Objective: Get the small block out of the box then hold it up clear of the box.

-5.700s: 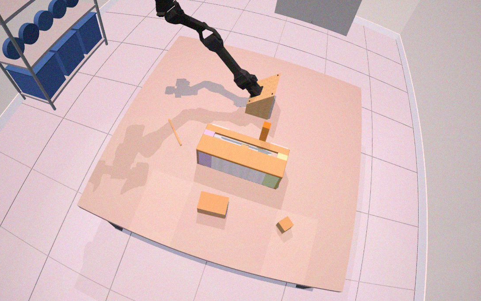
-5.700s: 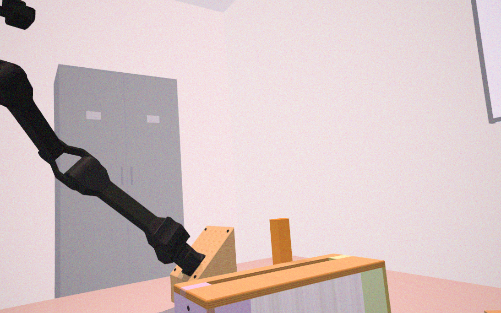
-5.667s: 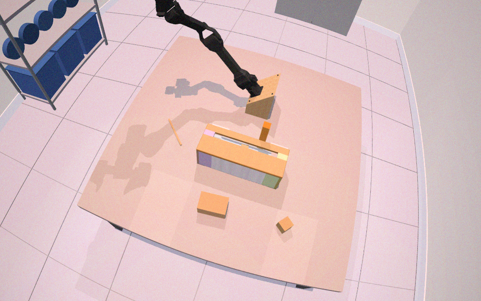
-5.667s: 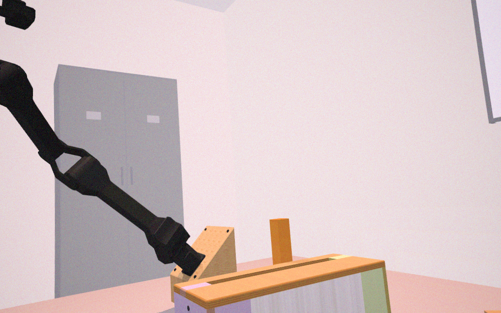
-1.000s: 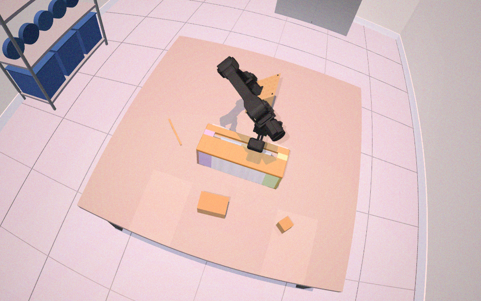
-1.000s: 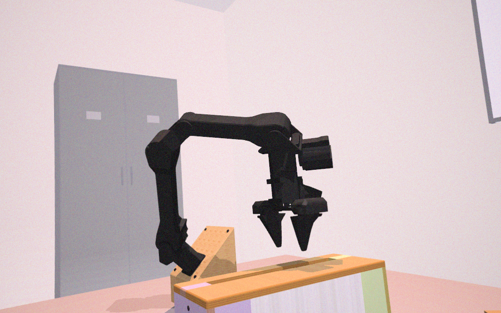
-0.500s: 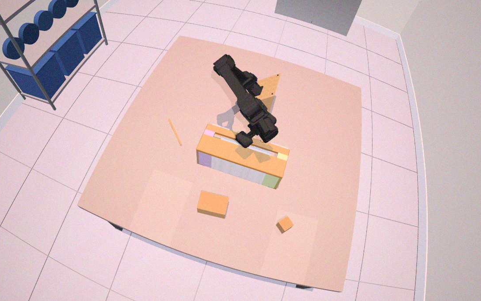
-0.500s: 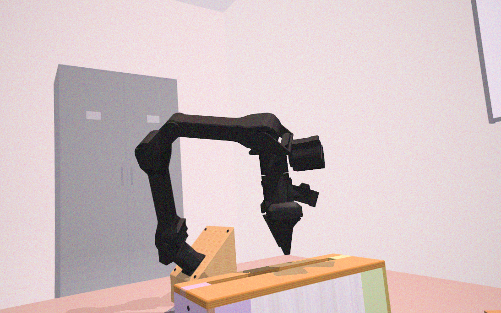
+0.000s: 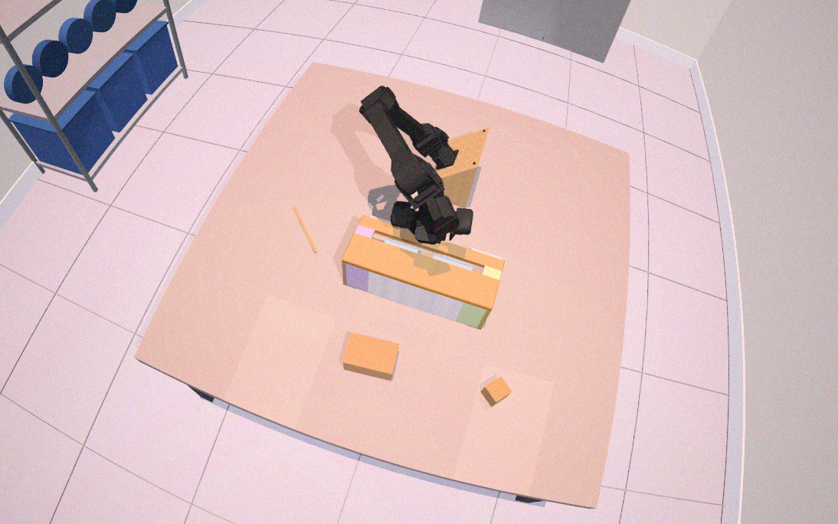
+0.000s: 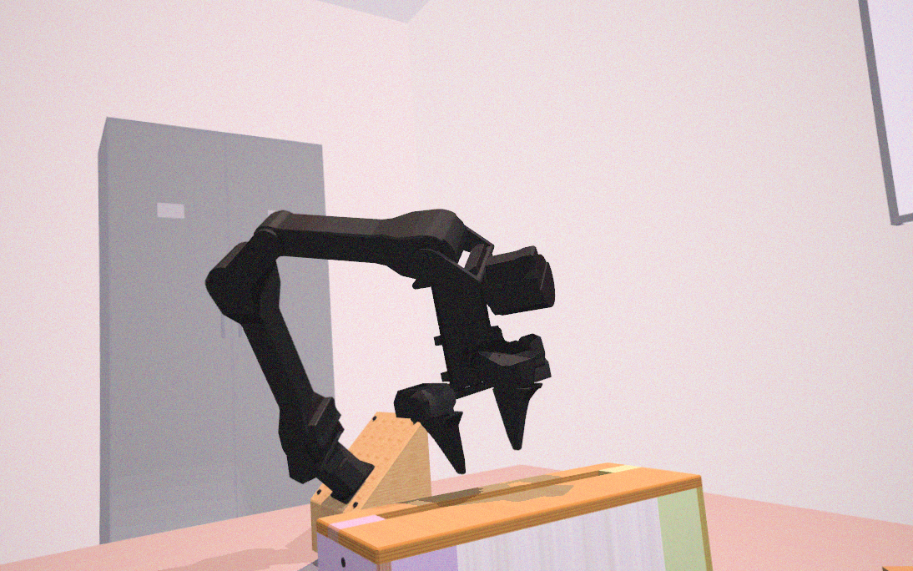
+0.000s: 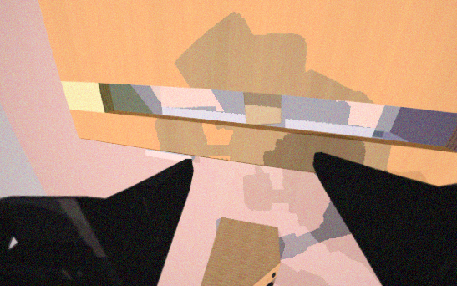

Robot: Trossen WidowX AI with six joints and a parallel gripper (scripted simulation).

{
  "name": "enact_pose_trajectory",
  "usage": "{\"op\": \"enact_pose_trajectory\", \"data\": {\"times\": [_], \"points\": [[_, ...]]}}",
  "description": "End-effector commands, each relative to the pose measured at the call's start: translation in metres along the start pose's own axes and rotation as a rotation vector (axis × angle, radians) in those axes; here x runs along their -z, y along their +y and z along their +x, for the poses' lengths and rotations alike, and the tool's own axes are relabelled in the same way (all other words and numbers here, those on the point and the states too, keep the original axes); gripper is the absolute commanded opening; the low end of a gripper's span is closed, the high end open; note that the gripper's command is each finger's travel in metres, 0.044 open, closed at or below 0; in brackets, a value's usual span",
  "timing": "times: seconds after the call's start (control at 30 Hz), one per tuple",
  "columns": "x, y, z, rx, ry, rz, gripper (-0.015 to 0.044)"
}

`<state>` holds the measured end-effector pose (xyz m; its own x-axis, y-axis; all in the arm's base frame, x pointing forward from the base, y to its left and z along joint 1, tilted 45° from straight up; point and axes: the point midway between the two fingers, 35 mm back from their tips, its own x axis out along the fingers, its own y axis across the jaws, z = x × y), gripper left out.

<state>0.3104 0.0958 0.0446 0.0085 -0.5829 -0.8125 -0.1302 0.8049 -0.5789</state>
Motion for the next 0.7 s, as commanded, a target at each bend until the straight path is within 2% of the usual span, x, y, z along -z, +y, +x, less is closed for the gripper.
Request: {"op": "enact_pose_trajectory", "data": {"times": [0.0, 0.37, 0.67], "points": [[0.018, -0.026, -0.005, -0.121, 0.028, 0.957, 0.04], [0.031, -0.041, -0.005, -0.176, 0.103, 1.644, 0.04], [0.031, -0.042, -0.005, -0.178, 0.109, 1.683, 0.04]]}}
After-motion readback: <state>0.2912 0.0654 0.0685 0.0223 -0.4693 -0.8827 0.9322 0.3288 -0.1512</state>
